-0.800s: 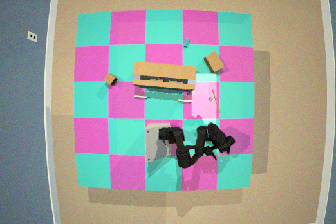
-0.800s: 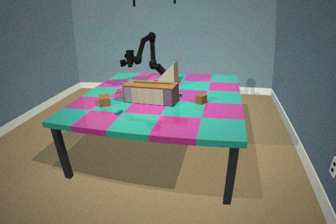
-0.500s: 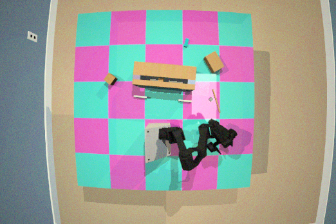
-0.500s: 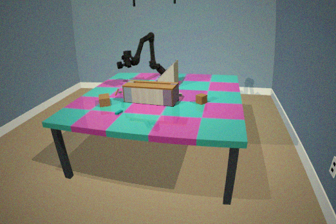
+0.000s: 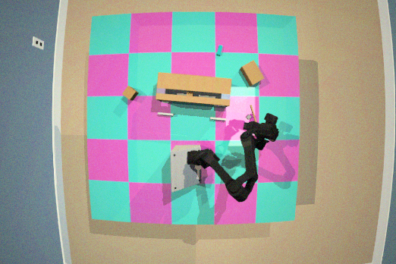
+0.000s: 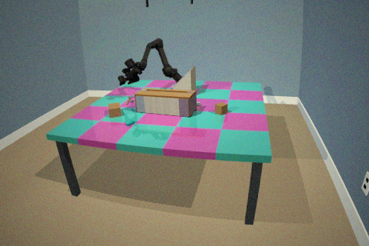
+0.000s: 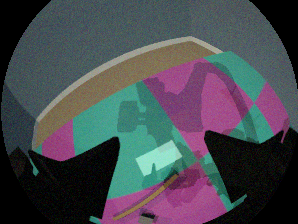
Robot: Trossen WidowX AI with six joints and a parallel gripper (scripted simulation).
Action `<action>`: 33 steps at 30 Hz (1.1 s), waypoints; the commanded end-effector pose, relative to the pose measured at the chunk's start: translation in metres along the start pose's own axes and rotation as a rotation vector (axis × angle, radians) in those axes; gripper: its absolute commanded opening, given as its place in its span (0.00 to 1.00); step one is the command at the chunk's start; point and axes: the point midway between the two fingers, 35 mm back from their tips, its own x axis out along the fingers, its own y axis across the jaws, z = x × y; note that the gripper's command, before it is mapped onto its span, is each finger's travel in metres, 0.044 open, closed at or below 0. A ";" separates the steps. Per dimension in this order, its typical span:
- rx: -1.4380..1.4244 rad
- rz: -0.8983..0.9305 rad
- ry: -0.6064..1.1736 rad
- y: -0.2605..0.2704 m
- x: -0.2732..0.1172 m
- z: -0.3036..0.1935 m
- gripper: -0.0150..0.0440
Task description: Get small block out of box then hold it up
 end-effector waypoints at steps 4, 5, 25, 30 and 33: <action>-0.043 0.298 0.274 0.083 -0.055 -0.060 0.93; -0.052 0.339 0.316 0.093 -0.066 -0.068 0.93; -0.346 0.666 1.057 0.109 -0.295 -0.182 0.93; -0.369 0.390 1.240 0.058 -0.328 -0.208 0.93; -0.377 0.149 1.269 0.021 -0.341 -0.216 0.93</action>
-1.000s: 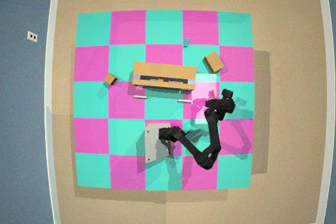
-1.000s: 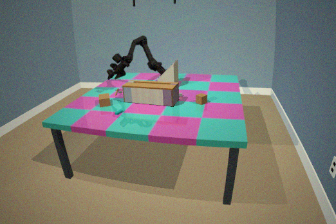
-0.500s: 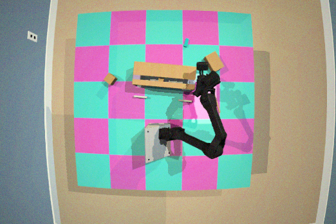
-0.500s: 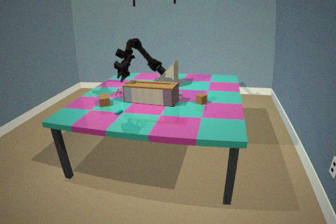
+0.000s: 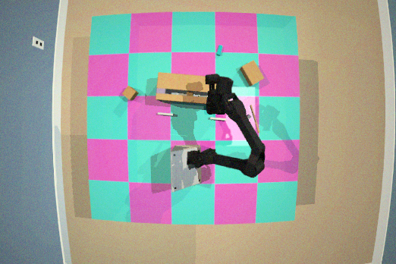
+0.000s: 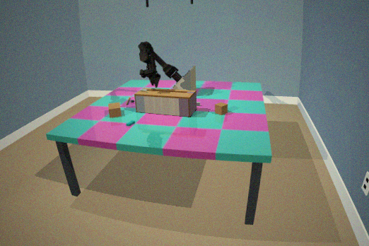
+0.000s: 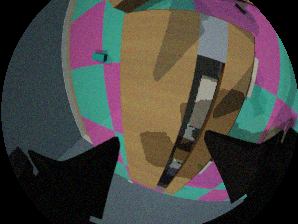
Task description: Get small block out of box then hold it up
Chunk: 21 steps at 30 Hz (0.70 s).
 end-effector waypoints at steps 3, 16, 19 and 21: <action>0.254 -0.367 0.092 -0.050 -0.006 -0.062 0.93; 0.260 -0.377 0.091 -0.051 -0.006 -0.063 0.93; 0.260 -0.377 0.091 -0.052 -0.003 -0.062 0.93; 0.261 -0.377 0.091 -0.053 0.000 -0.062 0.93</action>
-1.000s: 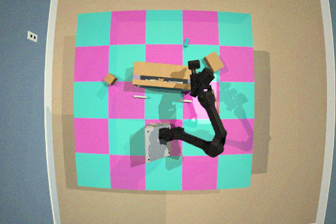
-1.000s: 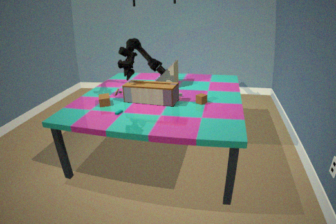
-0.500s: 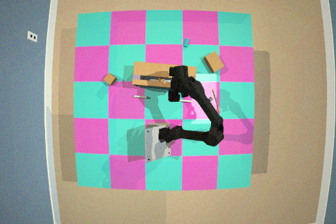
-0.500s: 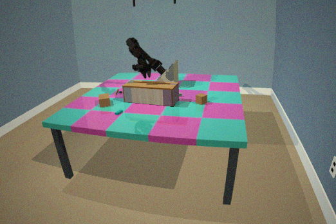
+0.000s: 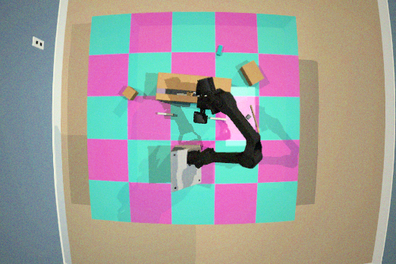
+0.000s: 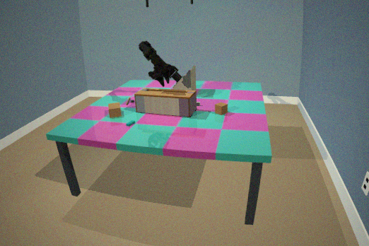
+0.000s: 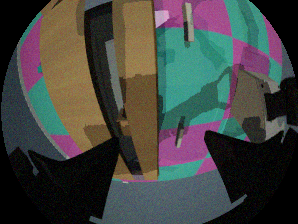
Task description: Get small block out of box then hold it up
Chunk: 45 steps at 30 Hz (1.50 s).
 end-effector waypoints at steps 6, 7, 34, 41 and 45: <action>0.001 -0.009 0.001 0.000 0.015 0.003 0.93; 0.001 -0.009 0.001 0.000 0.016 0.003 0.93; 0.001 -0.008 -0.001 -0.001 0.057 0.018 0.93; 0.001 -0.008 -0.003 -0.003 0.067 0.022 0.93; 0.011 -0.003 0.003 -0.001 0.063 0.021 0.93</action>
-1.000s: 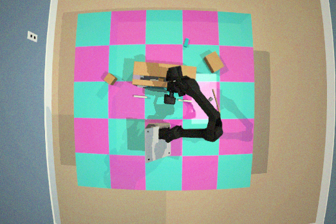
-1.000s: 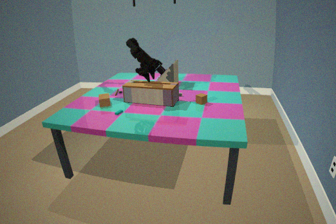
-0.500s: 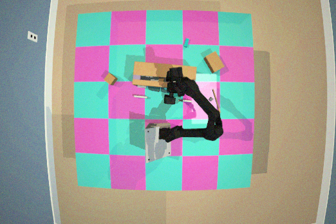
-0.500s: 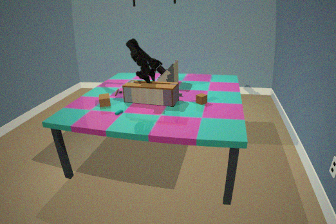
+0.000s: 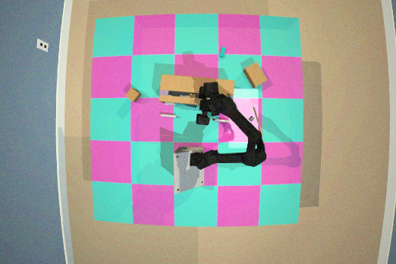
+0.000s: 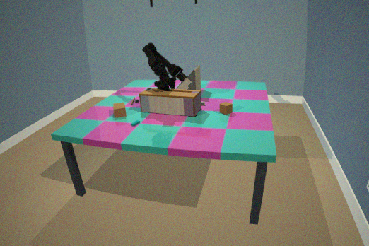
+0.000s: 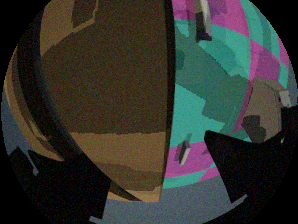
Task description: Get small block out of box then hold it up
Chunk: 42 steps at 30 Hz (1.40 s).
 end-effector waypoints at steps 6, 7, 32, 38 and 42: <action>0.000 0.000 0.001 0.000 0.005 -0.014 0.93; 0.000 0.000 0.001 0.000 0.006 -0.016 0.93; 0.001 0.000 0.004 -0.001 0.025 -0.071 0.93; 0.001 0.001 0.005 -0.001 0.030 -0.084 0.93; 0.001 0.001 0.005 -0.001 0.033 -0.092 0.93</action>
